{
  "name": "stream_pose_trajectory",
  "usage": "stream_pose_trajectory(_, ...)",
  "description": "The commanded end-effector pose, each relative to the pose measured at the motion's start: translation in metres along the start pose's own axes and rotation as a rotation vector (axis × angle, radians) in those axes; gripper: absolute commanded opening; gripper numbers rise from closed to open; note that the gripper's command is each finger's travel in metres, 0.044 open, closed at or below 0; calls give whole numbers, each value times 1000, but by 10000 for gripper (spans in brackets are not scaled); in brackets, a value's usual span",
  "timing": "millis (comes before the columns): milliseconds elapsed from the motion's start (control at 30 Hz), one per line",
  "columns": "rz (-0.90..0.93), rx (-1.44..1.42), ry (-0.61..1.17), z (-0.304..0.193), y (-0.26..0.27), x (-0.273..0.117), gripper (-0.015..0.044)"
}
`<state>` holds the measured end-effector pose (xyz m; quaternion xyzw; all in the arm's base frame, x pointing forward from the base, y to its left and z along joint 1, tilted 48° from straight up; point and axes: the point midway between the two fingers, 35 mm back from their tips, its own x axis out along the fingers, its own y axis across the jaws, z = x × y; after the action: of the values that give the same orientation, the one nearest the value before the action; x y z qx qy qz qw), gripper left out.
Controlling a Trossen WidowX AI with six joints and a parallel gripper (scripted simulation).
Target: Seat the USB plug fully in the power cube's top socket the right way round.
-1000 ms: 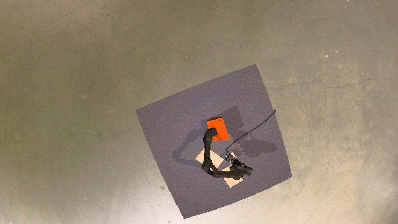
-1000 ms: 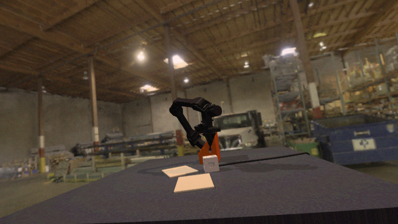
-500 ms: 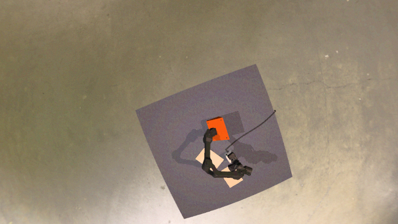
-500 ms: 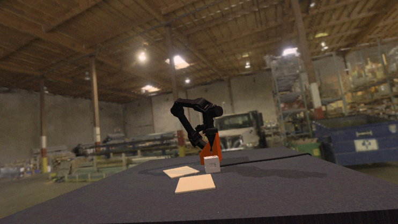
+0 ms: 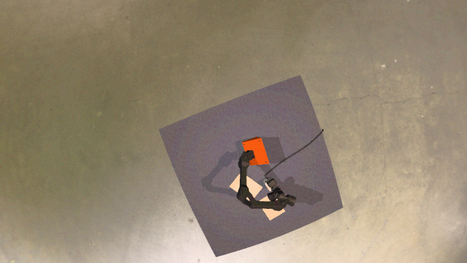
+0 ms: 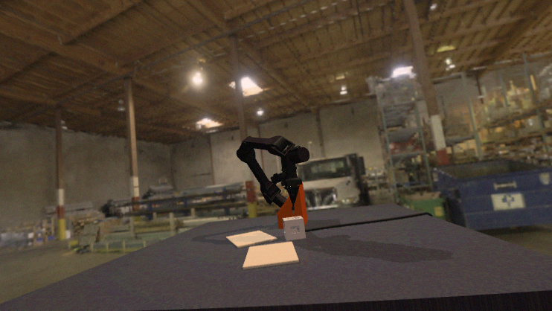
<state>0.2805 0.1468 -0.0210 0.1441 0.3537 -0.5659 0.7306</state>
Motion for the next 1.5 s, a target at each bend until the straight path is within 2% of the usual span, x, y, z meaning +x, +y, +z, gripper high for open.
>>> stream_pose_trajectory(0, 0, -2, 7, 0, 0, 0, 0)
stream_pose_trajectory(1467, 1, 4, 43, -3, 0, 5, 0)
